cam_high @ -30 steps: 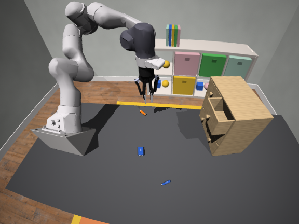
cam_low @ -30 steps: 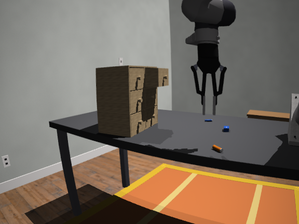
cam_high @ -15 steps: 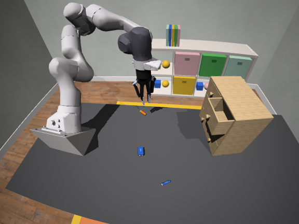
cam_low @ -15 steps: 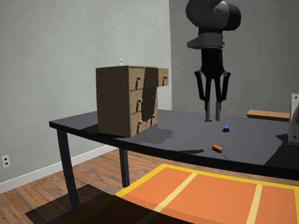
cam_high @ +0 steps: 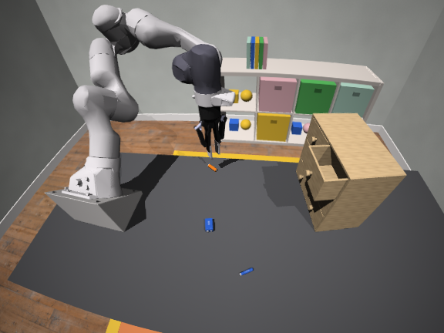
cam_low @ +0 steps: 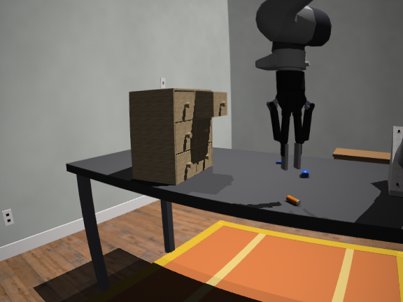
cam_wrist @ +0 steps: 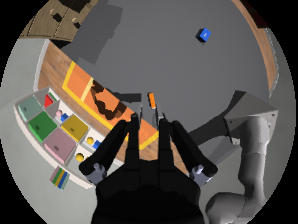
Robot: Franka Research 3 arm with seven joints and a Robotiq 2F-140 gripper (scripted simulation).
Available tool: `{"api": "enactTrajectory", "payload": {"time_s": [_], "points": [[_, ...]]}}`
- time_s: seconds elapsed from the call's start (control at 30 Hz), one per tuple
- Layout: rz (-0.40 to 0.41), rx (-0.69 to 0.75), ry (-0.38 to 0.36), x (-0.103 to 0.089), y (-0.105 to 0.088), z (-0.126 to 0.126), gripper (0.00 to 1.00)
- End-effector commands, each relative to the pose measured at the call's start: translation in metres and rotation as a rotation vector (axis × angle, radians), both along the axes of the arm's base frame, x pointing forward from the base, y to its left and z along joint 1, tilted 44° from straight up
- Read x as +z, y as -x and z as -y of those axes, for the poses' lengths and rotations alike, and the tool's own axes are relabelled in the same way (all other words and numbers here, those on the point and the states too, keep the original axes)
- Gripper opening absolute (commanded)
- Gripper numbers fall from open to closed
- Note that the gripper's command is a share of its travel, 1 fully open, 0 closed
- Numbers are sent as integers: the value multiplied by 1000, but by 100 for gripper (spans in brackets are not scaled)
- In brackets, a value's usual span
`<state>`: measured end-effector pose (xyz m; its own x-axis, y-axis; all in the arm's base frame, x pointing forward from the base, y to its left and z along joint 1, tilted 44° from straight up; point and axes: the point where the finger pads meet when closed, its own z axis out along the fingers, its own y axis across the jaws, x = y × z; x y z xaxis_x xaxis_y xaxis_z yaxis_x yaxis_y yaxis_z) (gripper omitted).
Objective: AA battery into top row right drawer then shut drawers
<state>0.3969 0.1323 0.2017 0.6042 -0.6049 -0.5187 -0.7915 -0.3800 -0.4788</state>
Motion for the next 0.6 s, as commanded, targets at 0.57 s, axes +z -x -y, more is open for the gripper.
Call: {"api": "enactTrajectory", "payload": {"time_s": [0.57], "points": [[133, 119, 26, -7, 10, -10, 28]]}}
